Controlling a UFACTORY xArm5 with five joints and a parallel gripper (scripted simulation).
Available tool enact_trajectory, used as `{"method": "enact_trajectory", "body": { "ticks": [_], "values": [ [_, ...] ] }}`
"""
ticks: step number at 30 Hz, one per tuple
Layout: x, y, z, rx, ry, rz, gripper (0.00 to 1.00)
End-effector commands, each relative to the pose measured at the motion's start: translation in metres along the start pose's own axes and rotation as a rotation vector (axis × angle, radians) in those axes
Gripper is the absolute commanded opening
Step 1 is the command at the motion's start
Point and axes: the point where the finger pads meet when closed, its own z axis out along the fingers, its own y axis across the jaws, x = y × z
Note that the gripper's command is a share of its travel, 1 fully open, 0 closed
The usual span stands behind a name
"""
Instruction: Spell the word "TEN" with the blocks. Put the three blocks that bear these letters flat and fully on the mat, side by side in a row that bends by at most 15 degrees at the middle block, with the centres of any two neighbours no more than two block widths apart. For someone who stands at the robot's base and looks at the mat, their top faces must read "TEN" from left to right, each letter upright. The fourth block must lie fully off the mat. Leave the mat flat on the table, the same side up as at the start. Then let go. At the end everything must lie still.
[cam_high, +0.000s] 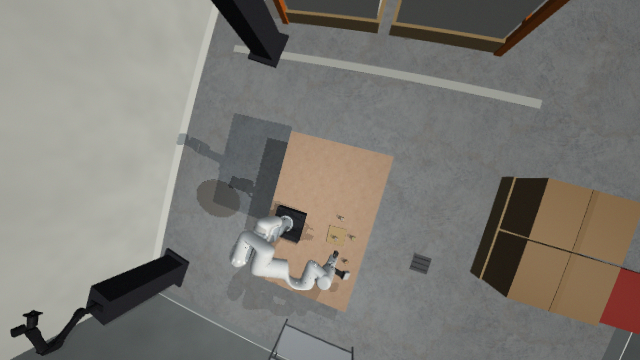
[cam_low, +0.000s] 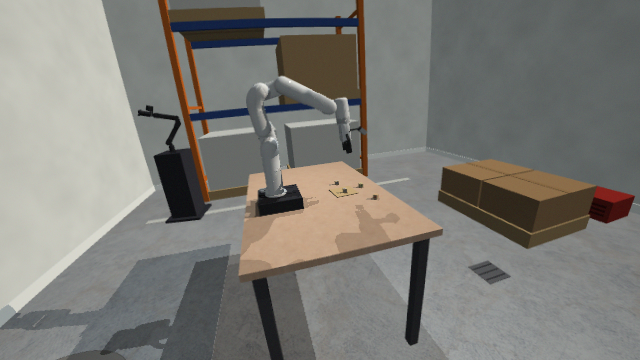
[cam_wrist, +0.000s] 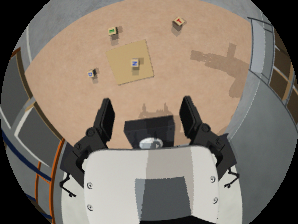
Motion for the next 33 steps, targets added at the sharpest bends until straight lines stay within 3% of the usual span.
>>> {"method": "enact_trajectory", "body": {
  "ticks": [1,2,3,4,6,8,12,14,16,18,20,21,23,26,27,33],
  "values": [
    [-0.018,0.014,-0.029,-0.004,-0.065,-0.001,1.0],
    [-0.028,0.02,-0.043,-0.004,-0.093,-0.002,1.0],
    [-0.028,0.02,-0.043,-0.004,-0.093,-0.002,1.0],
    [-0.007,0.013,-0.032,-0.004,-0.083,-0.013,1.0],
    [-0.007,0.013,-0.032,-0.004,-0.083,-0.013,1.0],
    [0.031,-0.003,-0.008,-0.002,-0.064,-0.035,1.0],
    [0.048,-0.011,0.005,-0.001,-0.055,-0.045,1.0],
    [0.072,-0.024,0.027,0.001,-0.042,-0.06,1.0],
    [0.078,-0.028,0.032,0.002,-0.039,-0.064,1.0],
    [0.097,-0.04,0.054,0.004,-0.027,-0.078,1.0],
    [0.101,-0.044,0.06,0.005,-0.024,-0.081,1.0],
    [0.111,-0.051,0.073,0.006,-0.017,-0.089,1.0],
    [0.111,-0.051,0.073,0.006,-0.017,-0.089,1.0],
    [0.134,-0.072,0.11,0.011,0.0,-0.109,1.0],
    [0.134,-0.072,0.11,0.011,0.0,-0.109,1.0],
    [0.156,-0.099,0.159,0.017,0.021,-0.133,1.0]
  ]
}}
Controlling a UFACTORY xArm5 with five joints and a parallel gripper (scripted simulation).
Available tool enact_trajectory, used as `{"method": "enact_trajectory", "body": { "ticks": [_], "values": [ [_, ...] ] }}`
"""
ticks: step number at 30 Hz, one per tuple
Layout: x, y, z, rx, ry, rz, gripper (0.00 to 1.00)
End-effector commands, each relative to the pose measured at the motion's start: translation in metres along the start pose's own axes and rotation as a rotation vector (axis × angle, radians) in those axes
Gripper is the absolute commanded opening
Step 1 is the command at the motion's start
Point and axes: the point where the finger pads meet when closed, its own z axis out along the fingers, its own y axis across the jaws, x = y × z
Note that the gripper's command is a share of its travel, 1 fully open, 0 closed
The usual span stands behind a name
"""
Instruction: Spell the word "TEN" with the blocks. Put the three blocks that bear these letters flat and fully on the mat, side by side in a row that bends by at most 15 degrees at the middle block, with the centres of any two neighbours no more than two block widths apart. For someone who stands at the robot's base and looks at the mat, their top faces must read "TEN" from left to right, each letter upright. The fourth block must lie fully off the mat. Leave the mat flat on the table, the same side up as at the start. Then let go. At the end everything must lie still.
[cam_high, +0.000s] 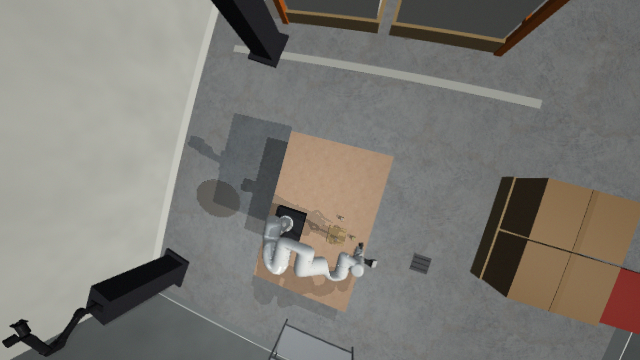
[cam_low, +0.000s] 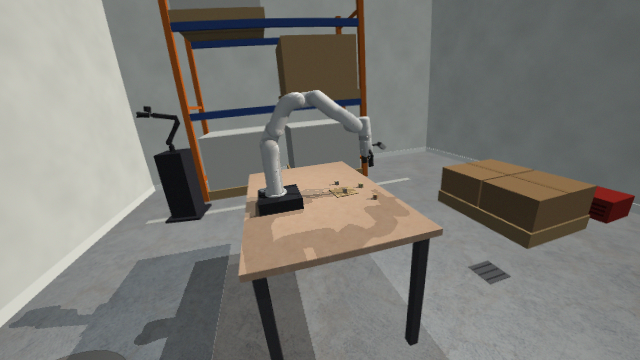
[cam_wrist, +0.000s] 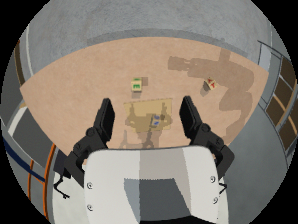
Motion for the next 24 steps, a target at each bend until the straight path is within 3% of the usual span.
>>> {"method": "enact_trajectory", "body": {
  "ticks": [1,5,24],
  "values": [
    [0.025,-0.016,0.035,0.004,0.019,-0.016,1.0],
    [0.029,-0.021,0.046,0.005,0.023,-0.021,1.0],
    [0.03,-0.022,0.048,0.005,0.024,-0.022,1.0]
  ]
}}
